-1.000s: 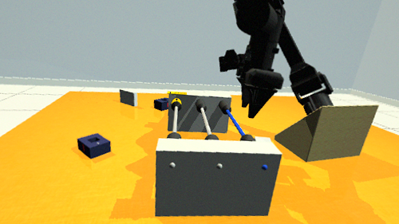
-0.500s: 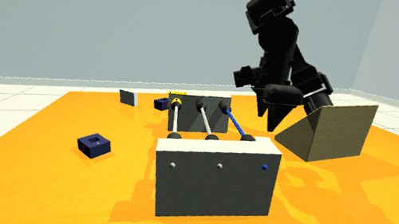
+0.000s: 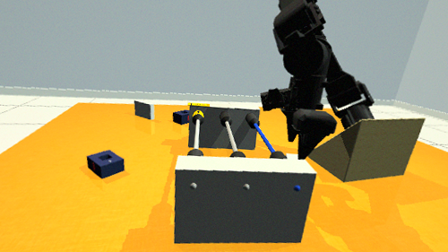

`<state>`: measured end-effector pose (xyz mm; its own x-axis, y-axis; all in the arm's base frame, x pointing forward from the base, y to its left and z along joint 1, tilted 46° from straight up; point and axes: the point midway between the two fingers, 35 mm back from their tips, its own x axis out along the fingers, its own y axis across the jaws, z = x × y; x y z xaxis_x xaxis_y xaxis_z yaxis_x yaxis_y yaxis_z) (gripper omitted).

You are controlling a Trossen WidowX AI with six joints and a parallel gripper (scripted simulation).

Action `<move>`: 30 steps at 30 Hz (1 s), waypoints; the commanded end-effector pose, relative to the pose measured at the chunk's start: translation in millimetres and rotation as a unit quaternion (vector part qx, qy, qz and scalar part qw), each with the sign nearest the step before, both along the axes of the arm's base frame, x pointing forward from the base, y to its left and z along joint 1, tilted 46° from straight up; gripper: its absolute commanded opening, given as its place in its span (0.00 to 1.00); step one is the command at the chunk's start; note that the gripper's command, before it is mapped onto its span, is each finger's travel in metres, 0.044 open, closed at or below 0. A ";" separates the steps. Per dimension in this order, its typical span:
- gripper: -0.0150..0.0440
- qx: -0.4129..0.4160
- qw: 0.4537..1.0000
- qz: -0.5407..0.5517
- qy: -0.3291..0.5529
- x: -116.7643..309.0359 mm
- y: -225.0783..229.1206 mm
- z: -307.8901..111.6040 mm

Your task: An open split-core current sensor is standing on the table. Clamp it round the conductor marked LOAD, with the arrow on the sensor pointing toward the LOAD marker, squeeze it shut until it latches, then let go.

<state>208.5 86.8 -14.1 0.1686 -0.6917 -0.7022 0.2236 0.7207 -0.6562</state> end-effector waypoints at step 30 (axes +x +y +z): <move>0.62 -0.002 1.000 -0.001 0.000 3.1 -19.8 -17.5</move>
